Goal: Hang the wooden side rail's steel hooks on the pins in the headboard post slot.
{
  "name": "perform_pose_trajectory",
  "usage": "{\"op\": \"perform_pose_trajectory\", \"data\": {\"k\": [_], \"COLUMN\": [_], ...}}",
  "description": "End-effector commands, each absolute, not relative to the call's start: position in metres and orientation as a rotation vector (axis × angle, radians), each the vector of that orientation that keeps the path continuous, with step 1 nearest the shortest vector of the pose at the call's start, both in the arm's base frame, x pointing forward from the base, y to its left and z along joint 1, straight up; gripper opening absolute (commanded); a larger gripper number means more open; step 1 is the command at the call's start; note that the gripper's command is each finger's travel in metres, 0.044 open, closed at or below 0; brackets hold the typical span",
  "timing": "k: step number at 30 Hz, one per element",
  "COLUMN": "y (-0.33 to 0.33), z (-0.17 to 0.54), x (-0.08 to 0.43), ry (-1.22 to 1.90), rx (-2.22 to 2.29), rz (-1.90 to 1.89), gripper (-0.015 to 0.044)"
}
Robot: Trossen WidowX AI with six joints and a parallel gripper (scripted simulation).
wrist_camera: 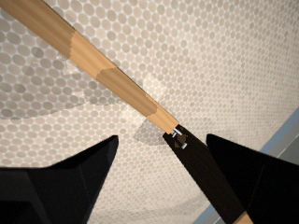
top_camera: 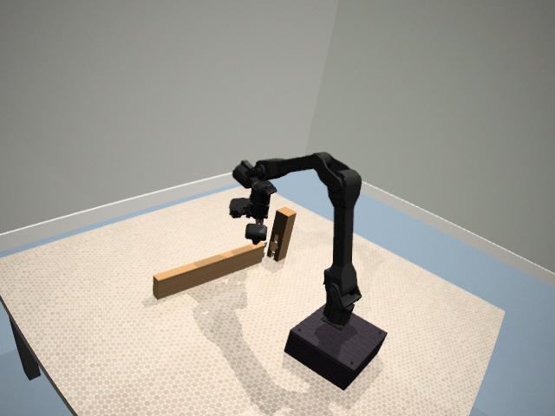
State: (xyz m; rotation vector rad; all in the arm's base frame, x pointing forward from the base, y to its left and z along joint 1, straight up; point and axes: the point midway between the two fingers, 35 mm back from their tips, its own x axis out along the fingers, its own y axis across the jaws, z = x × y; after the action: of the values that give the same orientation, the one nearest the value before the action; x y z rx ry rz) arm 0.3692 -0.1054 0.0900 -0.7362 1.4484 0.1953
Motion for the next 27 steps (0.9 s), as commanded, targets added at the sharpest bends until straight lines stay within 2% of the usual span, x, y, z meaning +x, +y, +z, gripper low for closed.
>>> {"op": "perform_pose_trajectory", "data": {"k": [1,18,27], "y": [-0.095,-0.094,-0.095], "z": [0.103,0.103,0.068], "x": [0.389,0.389,0.39], "ry": [1.272,1.266,1.266], "rx": [-1.103,-1.108,-1.108], "rz": [1.051,1.063,1.063], "gripper": [0.044,0.044,0.044]}}
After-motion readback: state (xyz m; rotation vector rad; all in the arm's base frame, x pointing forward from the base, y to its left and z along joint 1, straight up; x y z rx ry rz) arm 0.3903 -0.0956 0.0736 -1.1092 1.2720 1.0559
